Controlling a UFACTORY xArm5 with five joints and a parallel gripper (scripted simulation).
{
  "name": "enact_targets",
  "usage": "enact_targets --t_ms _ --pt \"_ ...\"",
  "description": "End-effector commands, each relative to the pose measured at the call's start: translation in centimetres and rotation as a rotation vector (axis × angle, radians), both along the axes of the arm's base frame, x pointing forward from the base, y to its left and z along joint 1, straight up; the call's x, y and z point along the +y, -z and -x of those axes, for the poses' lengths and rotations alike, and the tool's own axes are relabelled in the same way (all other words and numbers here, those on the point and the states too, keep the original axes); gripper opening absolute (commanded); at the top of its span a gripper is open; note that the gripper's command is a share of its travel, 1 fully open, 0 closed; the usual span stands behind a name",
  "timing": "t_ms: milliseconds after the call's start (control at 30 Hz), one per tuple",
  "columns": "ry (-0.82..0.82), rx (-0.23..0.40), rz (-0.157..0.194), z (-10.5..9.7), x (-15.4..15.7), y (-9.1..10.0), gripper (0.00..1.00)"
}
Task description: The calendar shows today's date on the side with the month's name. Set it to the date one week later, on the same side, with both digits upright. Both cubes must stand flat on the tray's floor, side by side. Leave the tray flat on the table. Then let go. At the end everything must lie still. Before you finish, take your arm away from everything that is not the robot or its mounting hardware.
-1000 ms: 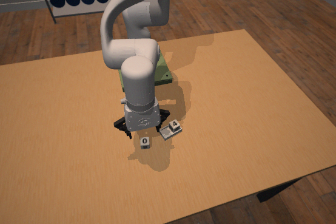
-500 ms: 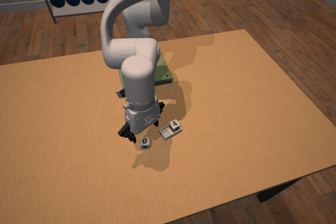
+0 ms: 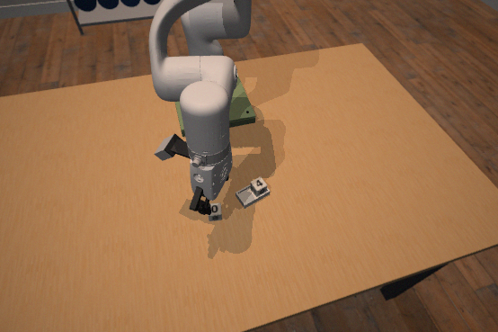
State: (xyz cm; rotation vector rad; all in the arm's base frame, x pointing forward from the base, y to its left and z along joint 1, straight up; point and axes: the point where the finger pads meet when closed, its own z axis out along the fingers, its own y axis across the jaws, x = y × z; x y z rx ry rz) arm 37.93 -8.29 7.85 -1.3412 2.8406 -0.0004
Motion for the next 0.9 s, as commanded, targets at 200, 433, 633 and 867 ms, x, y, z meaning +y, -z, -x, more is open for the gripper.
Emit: enact_targets --t_ms 200,433,633,867 --pt "-0.346 -0.004 0.002 -0.07 0.01 -0.18 1.0" --pt "-0.467 -0.003 0.002 -0.05 0.03 -0.21 1.0" --pt "-0.475 -0.003 0.002 -0.05 0.03 -0.21 0.49" --pt "-0.475 -0.003 0.002 -0.05 0.03 -0.21 0.49"
